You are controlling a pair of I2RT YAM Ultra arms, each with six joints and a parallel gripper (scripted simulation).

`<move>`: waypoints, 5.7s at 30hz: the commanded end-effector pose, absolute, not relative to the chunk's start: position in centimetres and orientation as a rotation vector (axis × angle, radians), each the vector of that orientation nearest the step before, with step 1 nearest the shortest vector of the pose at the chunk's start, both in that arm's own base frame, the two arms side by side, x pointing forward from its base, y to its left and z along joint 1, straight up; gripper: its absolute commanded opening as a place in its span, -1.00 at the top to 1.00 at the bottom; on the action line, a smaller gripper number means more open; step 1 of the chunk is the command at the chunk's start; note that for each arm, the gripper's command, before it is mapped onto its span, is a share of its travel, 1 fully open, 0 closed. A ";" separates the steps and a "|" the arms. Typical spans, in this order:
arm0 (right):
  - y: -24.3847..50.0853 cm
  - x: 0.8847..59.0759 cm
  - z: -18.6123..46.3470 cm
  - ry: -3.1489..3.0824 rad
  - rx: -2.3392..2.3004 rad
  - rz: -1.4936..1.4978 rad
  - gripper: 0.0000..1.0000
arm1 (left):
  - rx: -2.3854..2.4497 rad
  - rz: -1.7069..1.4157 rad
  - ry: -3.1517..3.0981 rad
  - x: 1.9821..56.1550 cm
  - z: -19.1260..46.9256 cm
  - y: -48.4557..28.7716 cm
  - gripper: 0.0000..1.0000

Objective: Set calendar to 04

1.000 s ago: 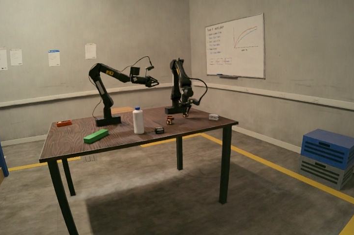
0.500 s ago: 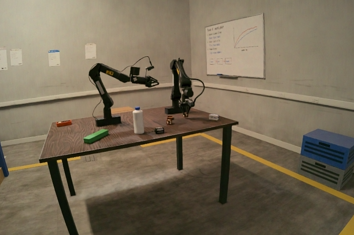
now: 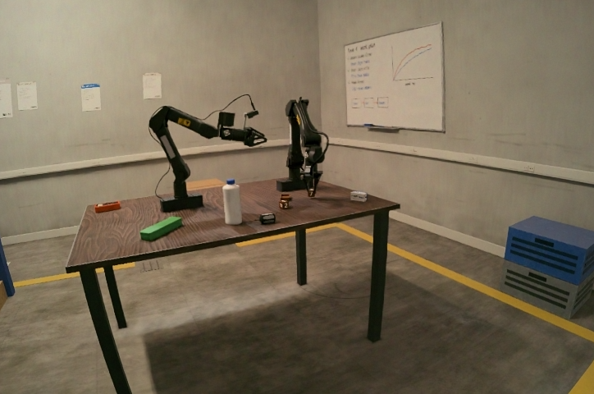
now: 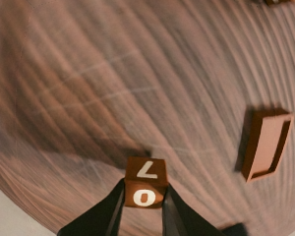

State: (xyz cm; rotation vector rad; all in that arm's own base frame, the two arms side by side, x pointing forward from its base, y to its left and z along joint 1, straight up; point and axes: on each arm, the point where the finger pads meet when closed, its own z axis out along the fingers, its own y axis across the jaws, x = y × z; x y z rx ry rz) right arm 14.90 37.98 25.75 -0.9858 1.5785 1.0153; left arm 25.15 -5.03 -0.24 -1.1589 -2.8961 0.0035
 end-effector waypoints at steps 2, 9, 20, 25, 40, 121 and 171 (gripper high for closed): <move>38.4 15.1 28.1 1.517 -0.959 1.034 -1.00 | -1.537 0.004 -2.728 26.1 0.3 -5.5 0.48; 38.4 15.1 28.1 1.517 -0.959 1.034 -1.00 | -1.605 0.002 -2.688 26.2 0.3 -5.5 0.48; 38.4 15.1 28.1 1.517 -0.959 1.034 -1.00 | -1.590 -0.003 -2.709 26.2 0.3 -5.4 0.48; 38.4 15.1 28.1 1.517 -0.959 1.034 -1.00 | -1.615 -0.004 -2.697 27.2 0.6 -5.9 0.48; 38.4 15.1 28.1 1.517 -0.959 1.034 -1.00 | -1.600 -0.004 -2.706 26.7 -0.5 -5.6 0.48; 38.4 15.1 28.1 1.517 -0.959 1.034 -1.00 | -1.812 0.439 -2.920 30.3 3.5 -4.4 -0.10; 38.4 15.1 28.1 1.517 -0.959 1.034 -1.00 | -1.949 1.244 -3.415 24.3 -0.6 -2.4 -0.10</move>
